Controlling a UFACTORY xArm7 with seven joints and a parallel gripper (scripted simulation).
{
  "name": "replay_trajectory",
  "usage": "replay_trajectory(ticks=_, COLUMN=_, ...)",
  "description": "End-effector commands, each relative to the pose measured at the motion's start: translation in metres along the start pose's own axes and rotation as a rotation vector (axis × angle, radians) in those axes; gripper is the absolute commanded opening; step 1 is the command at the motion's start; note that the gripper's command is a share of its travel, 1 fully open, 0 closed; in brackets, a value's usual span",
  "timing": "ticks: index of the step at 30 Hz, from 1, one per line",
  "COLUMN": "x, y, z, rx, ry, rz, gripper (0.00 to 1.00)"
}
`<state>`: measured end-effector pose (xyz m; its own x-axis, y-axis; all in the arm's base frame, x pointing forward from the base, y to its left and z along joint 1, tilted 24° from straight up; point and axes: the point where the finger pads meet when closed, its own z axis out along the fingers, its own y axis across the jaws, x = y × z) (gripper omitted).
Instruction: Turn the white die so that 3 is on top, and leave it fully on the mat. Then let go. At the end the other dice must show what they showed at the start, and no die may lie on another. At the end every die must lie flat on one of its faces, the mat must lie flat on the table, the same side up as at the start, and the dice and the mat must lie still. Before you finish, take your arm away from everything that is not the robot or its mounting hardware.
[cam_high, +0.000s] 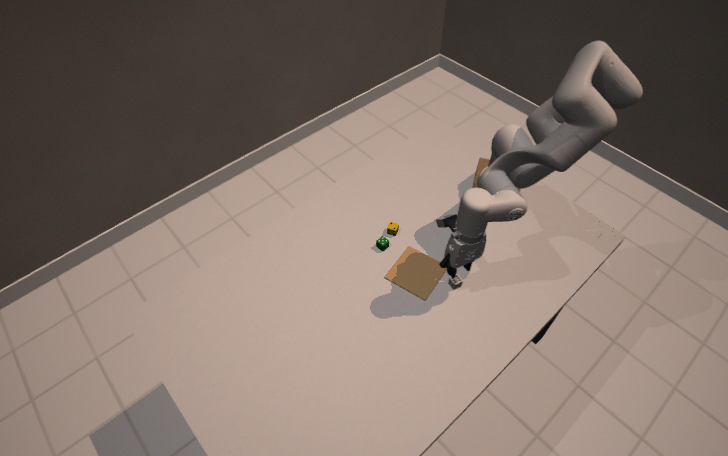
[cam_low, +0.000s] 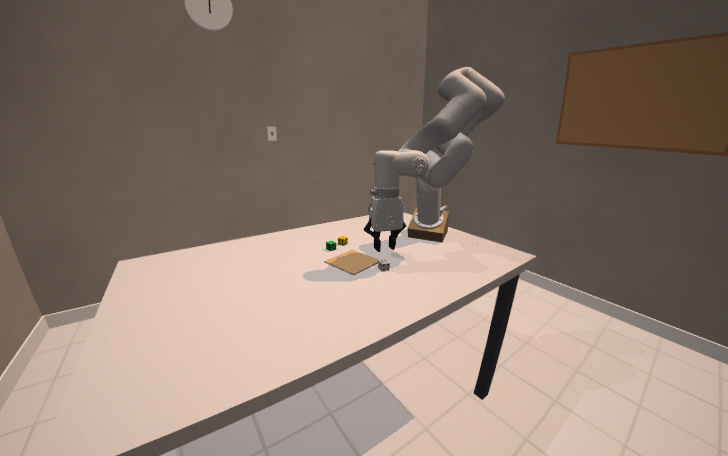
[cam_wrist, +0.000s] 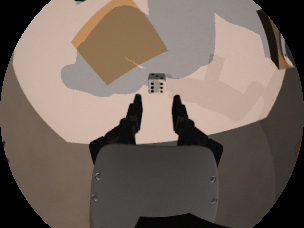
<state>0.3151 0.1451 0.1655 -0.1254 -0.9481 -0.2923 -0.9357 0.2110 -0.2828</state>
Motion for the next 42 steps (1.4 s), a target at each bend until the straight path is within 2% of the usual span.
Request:
replay_trajectory(ticks=1, x=-0.001, y=-0.001, z=0.007, rx=0.002, ry=-0.002, rz=0.000, gripper=0.47)
replay_trajectory(ticks=22, x=-0.002, y=-0.001, z=0.030, rx=0.002, ry=-0.001, rz=0.000, gripper=0.47)
replay_trajectory(ticks=42, x=-0.002, y=-0.001, z=0.033, rx=0.002, ry=-0.002, rz=0.000, gripper=0.47)
